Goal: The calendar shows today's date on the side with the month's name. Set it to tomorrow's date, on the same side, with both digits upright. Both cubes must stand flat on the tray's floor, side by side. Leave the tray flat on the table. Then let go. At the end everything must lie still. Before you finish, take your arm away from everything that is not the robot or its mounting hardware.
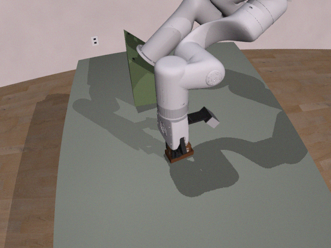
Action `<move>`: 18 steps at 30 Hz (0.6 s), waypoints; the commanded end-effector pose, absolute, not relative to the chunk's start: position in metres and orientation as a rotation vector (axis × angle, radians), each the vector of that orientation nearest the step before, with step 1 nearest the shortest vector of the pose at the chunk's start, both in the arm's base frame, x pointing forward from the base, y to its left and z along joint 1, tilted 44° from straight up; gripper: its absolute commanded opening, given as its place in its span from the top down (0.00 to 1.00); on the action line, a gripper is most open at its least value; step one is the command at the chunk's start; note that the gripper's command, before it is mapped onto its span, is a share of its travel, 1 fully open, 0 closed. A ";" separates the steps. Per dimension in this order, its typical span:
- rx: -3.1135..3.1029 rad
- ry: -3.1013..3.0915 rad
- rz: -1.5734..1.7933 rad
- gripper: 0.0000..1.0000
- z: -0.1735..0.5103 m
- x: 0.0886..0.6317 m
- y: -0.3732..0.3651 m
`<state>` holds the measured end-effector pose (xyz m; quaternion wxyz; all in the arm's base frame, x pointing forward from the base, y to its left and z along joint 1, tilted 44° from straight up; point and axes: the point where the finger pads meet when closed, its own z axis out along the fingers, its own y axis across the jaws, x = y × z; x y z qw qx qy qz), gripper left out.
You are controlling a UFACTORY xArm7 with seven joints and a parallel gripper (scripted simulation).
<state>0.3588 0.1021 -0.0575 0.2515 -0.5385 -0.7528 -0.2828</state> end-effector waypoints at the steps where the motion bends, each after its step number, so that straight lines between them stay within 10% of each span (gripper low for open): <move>1: -1.469 -2.049 -0.771 0.73 -0.057 0.360 0.100; 18: -1.469 -2.049 -0.771 0.73 -0.001 0.366 0.046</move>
